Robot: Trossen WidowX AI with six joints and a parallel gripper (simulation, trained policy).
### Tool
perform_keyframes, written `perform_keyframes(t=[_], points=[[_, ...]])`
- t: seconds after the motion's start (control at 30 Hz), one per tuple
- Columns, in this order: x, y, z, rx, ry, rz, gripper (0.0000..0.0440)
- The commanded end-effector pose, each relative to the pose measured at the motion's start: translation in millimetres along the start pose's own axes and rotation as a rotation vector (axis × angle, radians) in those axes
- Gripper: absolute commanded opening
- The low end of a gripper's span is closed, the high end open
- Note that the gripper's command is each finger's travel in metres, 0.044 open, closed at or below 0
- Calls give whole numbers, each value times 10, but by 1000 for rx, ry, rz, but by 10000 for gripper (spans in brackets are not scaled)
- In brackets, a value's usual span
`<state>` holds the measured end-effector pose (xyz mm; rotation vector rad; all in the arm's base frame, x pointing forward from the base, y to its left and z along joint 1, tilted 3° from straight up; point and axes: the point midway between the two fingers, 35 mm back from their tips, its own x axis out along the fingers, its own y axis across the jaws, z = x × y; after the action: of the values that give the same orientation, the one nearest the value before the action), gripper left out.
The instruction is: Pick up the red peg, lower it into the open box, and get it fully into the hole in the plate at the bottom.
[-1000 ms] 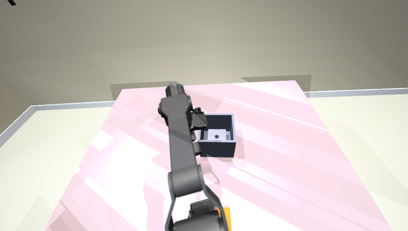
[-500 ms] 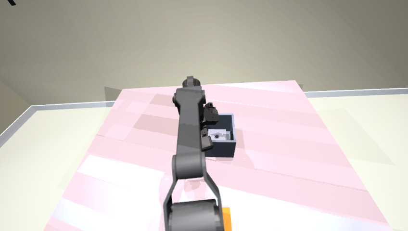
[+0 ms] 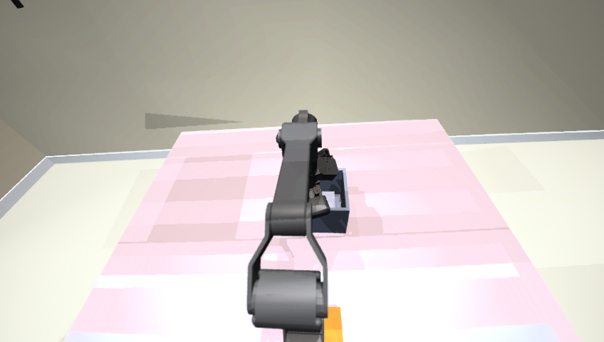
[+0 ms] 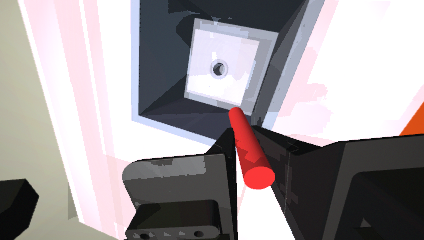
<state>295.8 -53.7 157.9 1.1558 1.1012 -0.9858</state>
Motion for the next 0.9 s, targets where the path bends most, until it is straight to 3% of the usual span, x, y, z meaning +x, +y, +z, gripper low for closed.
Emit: perform_keyframes(t=[0.0,0.87], points=[[56,31,84,-3,3,-2,0],[760,116,393,-41,45,-42,0]])
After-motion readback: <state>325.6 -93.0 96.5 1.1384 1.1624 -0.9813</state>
